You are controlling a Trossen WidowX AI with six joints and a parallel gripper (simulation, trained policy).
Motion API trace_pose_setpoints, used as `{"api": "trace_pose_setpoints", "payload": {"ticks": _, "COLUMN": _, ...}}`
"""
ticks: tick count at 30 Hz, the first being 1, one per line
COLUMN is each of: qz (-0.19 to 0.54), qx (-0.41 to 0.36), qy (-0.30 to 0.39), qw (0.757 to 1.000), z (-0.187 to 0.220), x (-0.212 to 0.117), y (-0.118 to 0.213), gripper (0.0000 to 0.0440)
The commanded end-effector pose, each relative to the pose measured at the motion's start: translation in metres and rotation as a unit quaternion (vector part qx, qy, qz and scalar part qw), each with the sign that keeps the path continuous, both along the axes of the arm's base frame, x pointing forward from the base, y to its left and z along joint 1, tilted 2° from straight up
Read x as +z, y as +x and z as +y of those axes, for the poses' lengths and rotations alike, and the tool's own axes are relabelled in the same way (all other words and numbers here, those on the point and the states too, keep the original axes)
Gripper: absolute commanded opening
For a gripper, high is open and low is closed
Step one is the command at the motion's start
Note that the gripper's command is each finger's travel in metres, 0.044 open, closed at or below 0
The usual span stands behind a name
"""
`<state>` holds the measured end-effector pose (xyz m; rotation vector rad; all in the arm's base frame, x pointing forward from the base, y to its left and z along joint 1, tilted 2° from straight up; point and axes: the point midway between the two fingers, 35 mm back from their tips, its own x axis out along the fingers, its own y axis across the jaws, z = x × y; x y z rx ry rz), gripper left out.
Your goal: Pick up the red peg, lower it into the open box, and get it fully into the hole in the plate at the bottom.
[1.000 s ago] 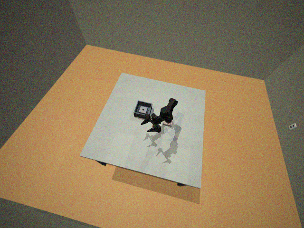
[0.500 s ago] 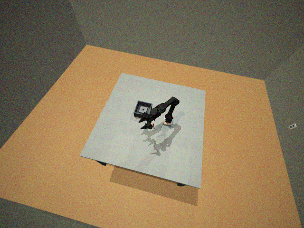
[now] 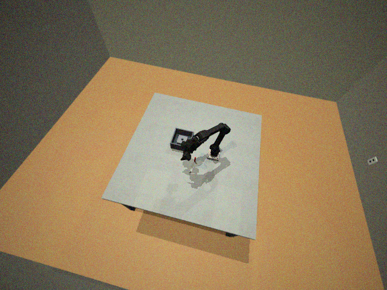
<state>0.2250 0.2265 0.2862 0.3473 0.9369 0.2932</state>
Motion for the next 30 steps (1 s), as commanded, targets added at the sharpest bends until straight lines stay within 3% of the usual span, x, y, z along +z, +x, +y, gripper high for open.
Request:
{"api": "trace_pose_setpoints", "payload": {"ticks": 1, "qz": 0.059, "qx": -0.041, "qy": -0.015, "qw": 0.997, "z": -0.020, "x": -0.026, "y": -0.006, "gripper": 0.0440}}
{"api": "trace_pose_setpoints", "payload": {"ticks": 9, "qz": 0.166, "qx": -0.125, "qy": -0.049, "qw": 0.977, "z": -0.053, "x": -0.074, "y": -0.024, "gripper": 0.0440}}
{"api": "trace_pose_setpoints", "payload": {"ticks": 17, "qz": 0.259, "qx": -0.210, "qy": -0.090, "qw": 0.939, "z": -0.077, "x": -0.119, "y": -0.046, "gripper": 0.0440}}
{"api": "trace_pose_setpoints", "payload": {"ticks": 30, "qz": 0.322, "qx": -0.296, "qy": -0.126, "qw": 0.890, "z": -0.090, "x": -0.178, "y": -0.059, "gripper": 0.0440}}
